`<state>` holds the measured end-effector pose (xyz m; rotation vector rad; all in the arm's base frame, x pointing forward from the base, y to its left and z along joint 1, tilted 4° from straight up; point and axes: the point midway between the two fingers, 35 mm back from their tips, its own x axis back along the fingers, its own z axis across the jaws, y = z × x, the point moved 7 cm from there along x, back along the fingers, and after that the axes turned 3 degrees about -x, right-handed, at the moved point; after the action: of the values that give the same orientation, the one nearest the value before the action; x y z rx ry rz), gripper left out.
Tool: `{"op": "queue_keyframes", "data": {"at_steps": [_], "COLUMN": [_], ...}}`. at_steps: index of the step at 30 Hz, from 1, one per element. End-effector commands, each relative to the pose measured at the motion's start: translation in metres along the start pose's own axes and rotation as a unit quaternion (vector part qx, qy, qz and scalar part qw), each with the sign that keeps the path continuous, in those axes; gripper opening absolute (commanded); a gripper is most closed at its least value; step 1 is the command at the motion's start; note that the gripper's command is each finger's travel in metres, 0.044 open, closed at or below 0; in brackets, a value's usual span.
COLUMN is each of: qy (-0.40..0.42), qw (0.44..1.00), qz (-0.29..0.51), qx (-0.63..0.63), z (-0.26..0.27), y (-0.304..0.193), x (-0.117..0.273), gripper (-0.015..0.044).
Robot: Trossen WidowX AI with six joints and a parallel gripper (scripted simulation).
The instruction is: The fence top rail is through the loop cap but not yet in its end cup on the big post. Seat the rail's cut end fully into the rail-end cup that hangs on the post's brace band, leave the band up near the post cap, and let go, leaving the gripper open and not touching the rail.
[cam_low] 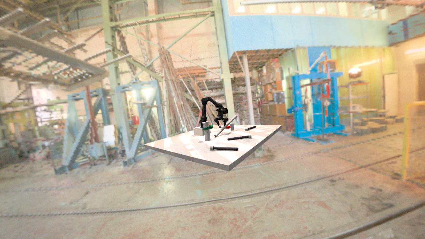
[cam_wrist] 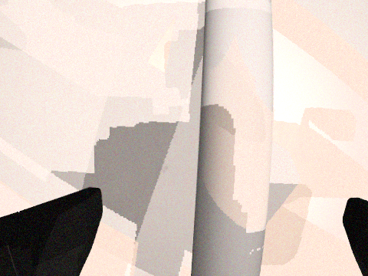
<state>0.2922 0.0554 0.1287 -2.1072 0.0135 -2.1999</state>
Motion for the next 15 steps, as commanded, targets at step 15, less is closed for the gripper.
{"op": "queue_keyframes", "data": {"at_steps": [15], "qy": [0.001], "qw": [1.000], "qz": [-0.002], "qx": [-0.001], "z": [0.001], "y": [0.000], "x": [-0.027], "gripper": [0.0440]}}
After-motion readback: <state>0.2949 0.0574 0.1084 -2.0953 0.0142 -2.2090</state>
